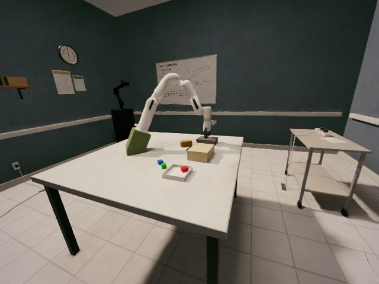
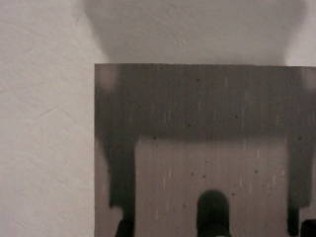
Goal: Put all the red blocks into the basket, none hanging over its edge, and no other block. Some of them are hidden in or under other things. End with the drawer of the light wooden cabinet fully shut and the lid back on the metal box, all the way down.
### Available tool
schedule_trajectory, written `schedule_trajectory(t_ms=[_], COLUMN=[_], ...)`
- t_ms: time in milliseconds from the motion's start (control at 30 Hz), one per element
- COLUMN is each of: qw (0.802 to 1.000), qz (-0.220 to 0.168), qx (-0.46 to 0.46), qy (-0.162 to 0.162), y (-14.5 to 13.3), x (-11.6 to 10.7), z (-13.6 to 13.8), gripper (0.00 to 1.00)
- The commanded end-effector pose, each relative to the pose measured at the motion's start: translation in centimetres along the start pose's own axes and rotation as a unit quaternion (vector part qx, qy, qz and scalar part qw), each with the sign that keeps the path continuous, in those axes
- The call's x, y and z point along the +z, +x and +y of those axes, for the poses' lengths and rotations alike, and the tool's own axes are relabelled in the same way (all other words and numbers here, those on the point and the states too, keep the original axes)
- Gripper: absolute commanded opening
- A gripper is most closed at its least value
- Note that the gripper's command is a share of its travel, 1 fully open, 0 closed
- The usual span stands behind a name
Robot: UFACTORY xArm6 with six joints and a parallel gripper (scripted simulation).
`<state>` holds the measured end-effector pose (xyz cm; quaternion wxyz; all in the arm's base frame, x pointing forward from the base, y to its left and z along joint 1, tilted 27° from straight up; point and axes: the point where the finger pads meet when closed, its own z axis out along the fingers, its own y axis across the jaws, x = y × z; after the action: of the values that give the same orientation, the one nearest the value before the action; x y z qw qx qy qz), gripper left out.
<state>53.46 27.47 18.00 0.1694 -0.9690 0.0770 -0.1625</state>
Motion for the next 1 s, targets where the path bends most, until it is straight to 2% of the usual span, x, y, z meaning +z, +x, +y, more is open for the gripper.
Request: schedule_trajectory(t_ms=[0,767,967], qw=[1.000,1.000,1.000], qz=[0.002,0.002,0.002], qx=[0.000,0.000,0.000], qy=[0.001,0.001,0.001], y=[0.14,0.14,0.14], x=[-0.16,-0.36,-1.05], z=[-0.11,-0.11,-0.11], gripper=[1.00,1.00,1.00])
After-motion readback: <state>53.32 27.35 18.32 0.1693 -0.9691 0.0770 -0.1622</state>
